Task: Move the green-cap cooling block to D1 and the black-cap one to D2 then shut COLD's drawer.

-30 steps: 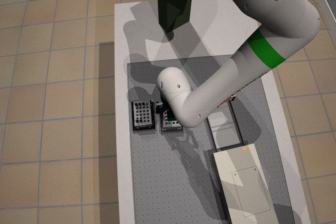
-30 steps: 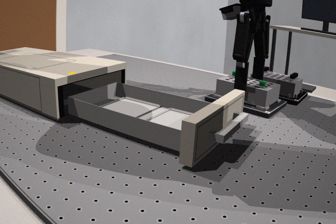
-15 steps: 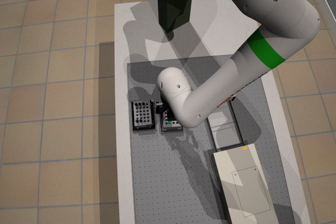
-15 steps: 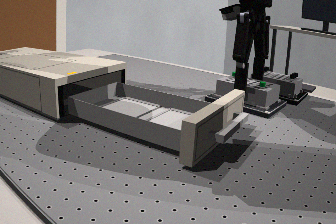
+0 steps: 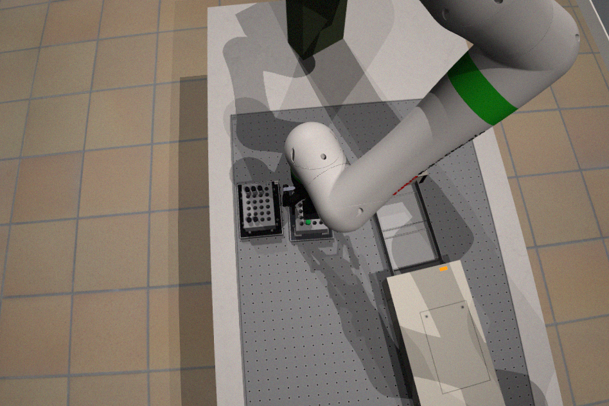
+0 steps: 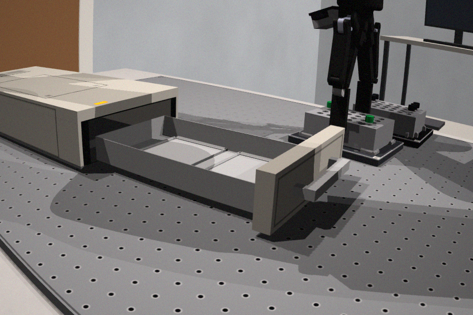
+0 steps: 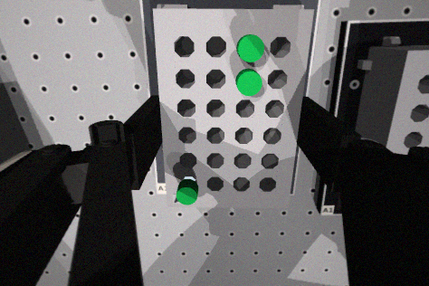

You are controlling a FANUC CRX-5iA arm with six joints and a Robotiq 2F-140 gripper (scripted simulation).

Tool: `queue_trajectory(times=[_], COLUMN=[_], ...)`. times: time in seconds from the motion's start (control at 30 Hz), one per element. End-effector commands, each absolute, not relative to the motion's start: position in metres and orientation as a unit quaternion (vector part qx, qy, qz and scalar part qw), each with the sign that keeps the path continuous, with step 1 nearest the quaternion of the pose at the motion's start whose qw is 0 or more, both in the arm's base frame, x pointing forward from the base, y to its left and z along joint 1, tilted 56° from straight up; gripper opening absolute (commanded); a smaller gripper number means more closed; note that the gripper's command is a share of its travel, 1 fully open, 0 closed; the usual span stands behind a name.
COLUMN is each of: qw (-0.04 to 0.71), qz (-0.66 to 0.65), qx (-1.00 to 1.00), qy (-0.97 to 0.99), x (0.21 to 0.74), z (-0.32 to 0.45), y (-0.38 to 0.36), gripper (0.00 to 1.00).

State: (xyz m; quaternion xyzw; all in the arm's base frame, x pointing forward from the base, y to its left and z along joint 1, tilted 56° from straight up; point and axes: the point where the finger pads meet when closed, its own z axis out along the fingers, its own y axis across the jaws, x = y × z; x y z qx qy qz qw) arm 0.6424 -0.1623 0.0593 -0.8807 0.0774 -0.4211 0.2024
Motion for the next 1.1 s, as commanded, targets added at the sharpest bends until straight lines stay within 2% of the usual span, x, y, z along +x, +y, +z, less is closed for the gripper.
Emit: queue_trajectory(times=[0.0, 0.73, 1.07], qw=[0.202, 0.202, 0.202], qz=[-0.422, -0.422, -0.422], qx=[-0.881, -0.881, -0.881], qy=[0.077, 0.077, 0.077], x=[0.6424, 0.6424, 0.6424], z=[0.0599, 0.0598, 0.0598], y=[-0.1632, -0.1631, -0.1631], gripper=[0.1, 0.1, 0.22])
